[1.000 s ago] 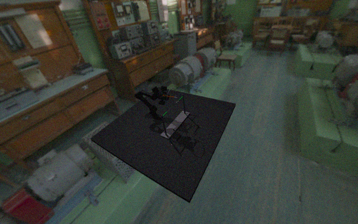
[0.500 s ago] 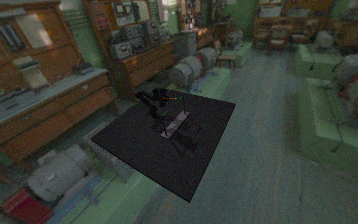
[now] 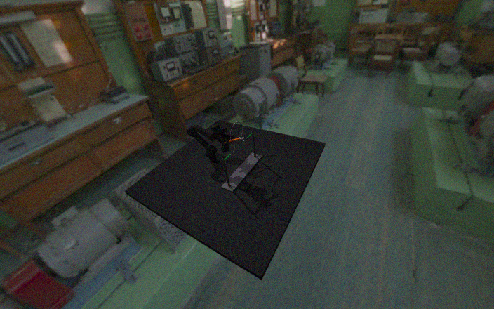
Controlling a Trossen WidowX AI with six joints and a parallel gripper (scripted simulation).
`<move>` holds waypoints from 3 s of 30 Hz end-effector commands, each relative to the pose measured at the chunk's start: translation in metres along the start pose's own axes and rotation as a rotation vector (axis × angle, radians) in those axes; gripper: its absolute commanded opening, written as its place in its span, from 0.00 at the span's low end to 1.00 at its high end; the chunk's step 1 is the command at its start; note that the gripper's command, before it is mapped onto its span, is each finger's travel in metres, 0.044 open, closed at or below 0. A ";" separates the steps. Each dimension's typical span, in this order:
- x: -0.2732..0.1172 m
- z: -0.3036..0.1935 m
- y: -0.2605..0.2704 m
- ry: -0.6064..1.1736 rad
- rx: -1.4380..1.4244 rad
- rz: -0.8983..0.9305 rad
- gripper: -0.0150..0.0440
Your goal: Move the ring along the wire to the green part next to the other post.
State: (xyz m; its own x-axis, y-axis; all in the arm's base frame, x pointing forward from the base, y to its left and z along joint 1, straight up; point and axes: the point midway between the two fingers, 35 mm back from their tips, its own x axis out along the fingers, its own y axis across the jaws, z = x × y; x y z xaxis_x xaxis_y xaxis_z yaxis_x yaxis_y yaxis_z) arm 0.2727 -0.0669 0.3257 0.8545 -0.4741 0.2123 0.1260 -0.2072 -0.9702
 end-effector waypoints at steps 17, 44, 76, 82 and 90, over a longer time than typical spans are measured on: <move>-0.018 0.014 0.067 0.062 0.435 0.248 0.00; -0.045 0.067 0.124 0.051 0.962 0.493 0.00; -0.092 0.146 0.134 0.130 1.478 0.762 0.00; -0.097 0.156 0.131 0.135 1.512 0.780 0.00; -0.101 0.164 0.129 0.137 1.529 0.789 0.00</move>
State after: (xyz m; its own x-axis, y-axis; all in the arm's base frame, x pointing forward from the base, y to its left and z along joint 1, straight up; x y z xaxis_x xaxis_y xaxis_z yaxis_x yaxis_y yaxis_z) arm 0.2838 0.0903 0.1586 0.9057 -0.1333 -0.4025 0.1233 0.9911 -0.0509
